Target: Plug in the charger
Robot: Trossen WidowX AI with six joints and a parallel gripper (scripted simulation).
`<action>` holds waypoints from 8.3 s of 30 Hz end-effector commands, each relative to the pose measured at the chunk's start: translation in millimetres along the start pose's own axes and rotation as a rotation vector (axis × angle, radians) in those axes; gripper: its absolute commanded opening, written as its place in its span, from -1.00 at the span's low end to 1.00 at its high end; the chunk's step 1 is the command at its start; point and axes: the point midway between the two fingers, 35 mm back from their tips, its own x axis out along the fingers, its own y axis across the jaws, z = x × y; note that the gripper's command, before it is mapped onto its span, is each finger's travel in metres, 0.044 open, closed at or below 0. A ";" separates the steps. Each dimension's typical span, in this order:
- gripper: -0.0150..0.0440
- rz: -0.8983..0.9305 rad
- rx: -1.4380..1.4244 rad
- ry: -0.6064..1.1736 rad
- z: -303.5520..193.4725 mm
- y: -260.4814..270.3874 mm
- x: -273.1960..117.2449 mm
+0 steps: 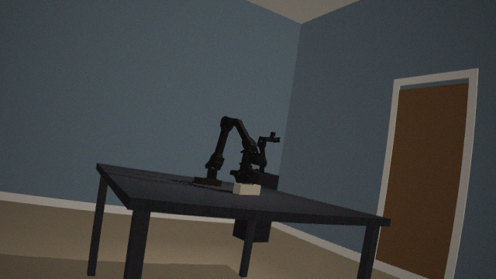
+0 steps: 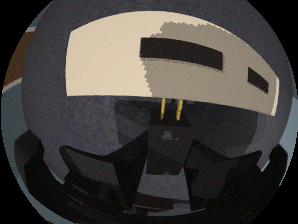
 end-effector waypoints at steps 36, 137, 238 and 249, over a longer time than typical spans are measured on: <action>-0.49 -0.001 -0.005 -0.003 4.6 -0.3 -1.2; -0.49 -0.001 -0.005 -0.004 18.0 -0.4 -2.5; 1.00 -0.002 -0.005 0.020 20.1 -0.5 -1.0; 1.00 -0.001 -0.005 0.011 16.9 -0.5 -0.8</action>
